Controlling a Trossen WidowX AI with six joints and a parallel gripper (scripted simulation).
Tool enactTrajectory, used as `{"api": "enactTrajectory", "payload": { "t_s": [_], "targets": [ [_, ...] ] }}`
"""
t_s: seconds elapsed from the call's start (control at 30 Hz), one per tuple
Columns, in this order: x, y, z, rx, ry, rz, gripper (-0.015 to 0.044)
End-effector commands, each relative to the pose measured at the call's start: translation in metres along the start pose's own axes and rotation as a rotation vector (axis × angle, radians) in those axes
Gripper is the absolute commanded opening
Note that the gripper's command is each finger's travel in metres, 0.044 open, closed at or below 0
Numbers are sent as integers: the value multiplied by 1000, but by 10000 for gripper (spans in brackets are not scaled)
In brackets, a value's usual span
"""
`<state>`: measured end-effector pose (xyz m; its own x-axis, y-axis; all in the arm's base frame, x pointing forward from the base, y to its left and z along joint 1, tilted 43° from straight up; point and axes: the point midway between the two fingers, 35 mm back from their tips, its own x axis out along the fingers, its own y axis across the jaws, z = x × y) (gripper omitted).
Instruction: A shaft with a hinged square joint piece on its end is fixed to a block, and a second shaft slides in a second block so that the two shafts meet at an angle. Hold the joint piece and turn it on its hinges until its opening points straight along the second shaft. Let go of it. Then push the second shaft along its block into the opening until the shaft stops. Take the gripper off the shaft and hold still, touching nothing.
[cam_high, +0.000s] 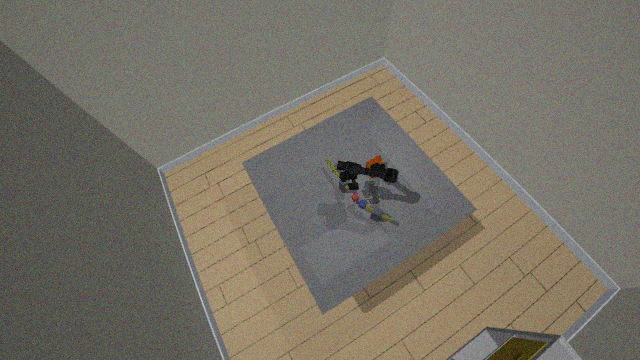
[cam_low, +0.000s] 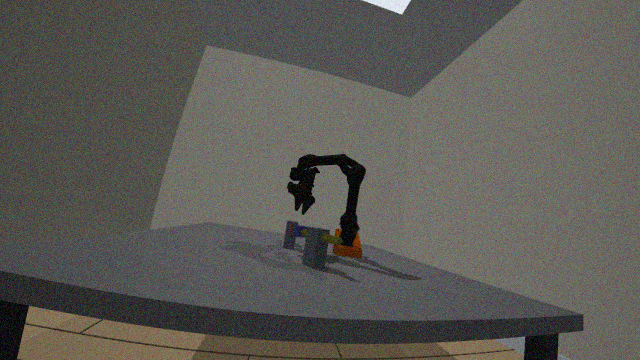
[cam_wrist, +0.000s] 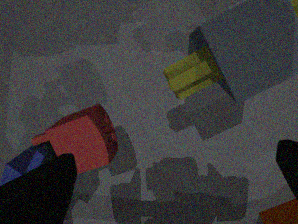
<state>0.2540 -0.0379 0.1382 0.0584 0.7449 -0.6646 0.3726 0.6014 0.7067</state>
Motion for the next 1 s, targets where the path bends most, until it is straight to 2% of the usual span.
{"api": "enactTrajectory", "payload": {
  "t_s": [0.0, 0.97],
  "targets": [
    [3, -1, 1, 116, 9, 0, 440],
    [20, -3, 2, 974, 59, -30, 440]
  ]
}}
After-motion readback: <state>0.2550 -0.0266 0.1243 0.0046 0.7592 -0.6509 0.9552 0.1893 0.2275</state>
